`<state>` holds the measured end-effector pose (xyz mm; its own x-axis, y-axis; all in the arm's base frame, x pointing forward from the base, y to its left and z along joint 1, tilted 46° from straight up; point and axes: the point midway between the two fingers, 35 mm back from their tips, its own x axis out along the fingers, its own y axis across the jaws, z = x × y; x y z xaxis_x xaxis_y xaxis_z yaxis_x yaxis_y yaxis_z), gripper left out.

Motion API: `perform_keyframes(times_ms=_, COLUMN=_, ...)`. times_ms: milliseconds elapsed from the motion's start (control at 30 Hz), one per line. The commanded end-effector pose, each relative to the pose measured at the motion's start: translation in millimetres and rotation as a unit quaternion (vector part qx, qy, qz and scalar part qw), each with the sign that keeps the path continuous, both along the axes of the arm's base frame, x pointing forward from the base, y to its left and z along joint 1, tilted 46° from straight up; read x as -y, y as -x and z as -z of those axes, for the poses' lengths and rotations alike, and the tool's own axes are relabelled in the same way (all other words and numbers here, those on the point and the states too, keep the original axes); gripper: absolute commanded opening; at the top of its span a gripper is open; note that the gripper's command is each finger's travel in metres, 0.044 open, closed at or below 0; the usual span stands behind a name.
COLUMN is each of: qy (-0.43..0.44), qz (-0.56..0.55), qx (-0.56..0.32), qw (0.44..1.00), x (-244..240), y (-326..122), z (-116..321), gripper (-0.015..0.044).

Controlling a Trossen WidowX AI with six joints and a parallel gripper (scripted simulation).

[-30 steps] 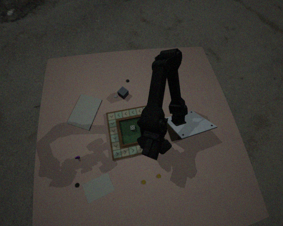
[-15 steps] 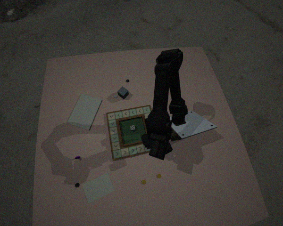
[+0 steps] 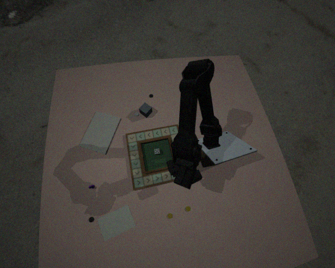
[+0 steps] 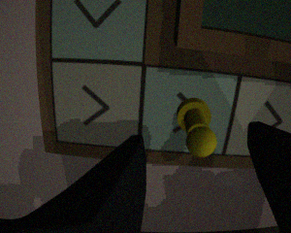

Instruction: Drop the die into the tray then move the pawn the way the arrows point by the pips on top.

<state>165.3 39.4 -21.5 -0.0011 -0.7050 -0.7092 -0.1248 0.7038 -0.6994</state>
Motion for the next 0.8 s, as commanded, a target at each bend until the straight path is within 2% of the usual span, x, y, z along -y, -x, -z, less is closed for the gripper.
perform_keyframes(times_ms=0, qy=0.003, qz=-0.003, qx=-0.001, qw=1.000, x=5.0, y=0.6, z=3.7, gripper=0.0200)
perform_keyframes(times_ms=367, qy=0.004, qz=-0.003, qx=-0.001, qw=1.000, x=16.1, y=1.5, z=13.5, gripper=0.0200)
perform_keyframes(times_ms=533, qy=0.004, qz=-0.003, qx=-0.001, qw=1.000, x=16.1, y=1.5, z=13.5, gripper=0.0069)
perform_keyframes(times_ms=767, qy=0.004, qz=-0.003, qx=-0.001, qw=1.000, x=16.1, y=1.5, z=13.5, gripper=0.0022)
